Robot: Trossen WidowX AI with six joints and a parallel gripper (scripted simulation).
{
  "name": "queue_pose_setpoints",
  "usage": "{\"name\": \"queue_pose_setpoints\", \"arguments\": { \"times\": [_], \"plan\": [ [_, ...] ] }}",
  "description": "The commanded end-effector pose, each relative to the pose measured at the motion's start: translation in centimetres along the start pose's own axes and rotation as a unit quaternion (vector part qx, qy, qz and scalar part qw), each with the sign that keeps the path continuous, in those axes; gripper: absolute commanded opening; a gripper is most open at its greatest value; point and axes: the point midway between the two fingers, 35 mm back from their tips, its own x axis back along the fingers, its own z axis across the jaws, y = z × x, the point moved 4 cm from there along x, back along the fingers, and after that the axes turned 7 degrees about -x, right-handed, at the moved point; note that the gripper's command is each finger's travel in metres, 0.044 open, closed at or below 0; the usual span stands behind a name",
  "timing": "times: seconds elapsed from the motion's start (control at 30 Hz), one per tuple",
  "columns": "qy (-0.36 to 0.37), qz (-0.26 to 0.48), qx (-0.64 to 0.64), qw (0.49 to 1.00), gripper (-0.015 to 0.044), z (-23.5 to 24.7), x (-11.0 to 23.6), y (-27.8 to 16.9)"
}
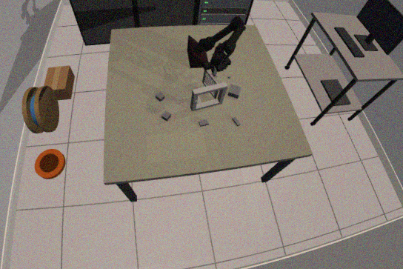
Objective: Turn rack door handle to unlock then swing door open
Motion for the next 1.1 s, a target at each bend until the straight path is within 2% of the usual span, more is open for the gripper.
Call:
{"name": "queue_pose_setpoints", "arguments": {
  "times": [0.0, 0.33, 0.73, 1.07],
  "plan": [
    [0.001, -0.004, -0.029, 1.000, 0.0025, 0.9, 0.1, 0.1],
    [0.002, -0.004, -0.091, 0.996, 0.0025, 2.6, 0.1, 0.3],
    [0.002, -0.004, -0.092, 0.996, 0.0025, 2.6, 0.1, 0.3],
    [0.002, -0.004, -0.092, 0.996, 0.0287, 2.6, 0.1, 0.3]
  ]
}}
